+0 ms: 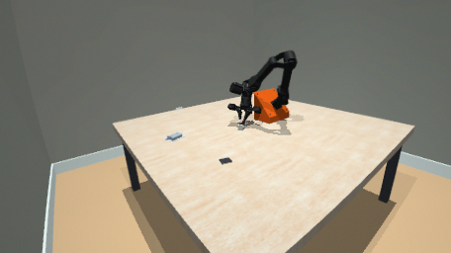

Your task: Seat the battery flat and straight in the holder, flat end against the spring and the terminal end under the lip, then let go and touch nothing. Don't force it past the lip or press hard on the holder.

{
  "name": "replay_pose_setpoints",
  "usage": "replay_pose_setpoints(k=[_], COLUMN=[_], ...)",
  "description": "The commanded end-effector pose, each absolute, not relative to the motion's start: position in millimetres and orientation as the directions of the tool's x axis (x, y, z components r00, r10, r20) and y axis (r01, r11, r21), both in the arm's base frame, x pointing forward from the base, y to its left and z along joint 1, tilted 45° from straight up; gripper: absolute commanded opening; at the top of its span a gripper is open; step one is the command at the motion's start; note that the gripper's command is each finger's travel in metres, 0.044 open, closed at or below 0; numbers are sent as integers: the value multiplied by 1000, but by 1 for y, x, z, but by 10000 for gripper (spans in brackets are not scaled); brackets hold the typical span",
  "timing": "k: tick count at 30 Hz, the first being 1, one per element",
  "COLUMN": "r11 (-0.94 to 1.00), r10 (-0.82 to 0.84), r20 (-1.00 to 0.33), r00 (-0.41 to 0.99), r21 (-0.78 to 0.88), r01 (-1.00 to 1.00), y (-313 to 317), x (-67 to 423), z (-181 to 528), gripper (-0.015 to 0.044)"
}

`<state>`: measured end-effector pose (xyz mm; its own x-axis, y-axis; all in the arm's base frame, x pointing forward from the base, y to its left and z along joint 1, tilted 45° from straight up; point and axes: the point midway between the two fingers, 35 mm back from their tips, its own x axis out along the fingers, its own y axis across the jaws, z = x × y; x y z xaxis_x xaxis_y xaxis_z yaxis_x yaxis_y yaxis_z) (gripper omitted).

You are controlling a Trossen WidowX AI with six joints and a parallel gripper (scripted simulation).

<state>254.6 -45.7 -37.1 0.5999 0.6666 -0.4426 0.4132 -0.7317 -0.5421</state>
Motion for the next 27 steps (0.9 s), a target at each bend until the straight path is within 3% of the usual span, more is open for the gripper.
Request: replay_pose_setpoints(k=[1,27], r11=[-732,-736], r10=[665,676], r20=[-445,-561], r00=[599,478], r21=[-548,-545], r01=[404,402], y=[-44,-42], x=[248,253], z=[-40,-46], gripper=[58,58])
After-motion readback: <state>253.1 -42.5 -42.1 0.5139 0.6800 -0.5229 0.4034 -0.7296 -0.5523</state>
